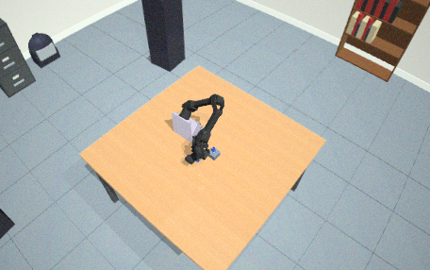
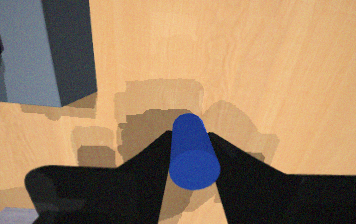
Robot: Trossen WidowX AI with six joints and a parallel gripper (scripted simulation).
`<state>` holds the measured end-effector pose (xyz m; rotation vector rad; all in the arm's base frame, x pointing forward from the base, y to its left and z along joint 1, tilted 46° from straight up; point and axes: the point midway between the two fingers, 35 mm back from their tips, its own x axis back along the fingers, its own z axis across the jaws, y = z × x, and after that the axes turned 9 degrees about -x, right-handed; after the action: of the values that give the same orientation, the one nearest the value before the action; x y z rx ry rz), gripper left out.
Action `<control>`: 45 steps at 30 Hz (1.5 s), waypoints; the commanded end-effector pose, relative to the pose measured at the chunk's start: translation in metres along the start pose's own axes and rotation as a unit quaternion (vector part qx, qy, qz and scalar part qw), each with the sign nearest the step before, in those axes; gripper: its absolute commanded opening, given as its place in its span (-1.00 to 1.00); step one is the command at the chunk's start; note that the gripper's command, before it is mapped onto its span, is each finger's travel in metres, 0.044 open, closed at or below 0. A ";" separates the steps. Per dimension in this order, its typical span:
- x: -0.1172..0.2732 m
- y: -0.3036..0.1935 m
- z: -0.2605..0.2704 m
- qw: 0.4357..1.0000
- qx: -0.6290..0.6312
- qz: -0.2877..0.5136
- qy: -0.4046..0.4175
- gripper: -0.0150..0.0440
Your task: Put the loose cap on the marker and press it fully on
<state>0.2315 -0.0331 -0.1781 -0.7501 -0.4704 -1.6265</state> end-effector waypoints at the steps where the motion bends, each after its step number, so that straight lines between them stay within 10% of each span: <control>1: 0.013 0.003 -0.002 1.000 0.002 -0.005 -0.003 -0.49; 45: 0.102 0.039 0.095 1.000 -0.001 -0.005 -0.004 -0.49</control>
<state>0.2768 -0.0531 -0.0552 -0.7626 -0.4775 -1.6306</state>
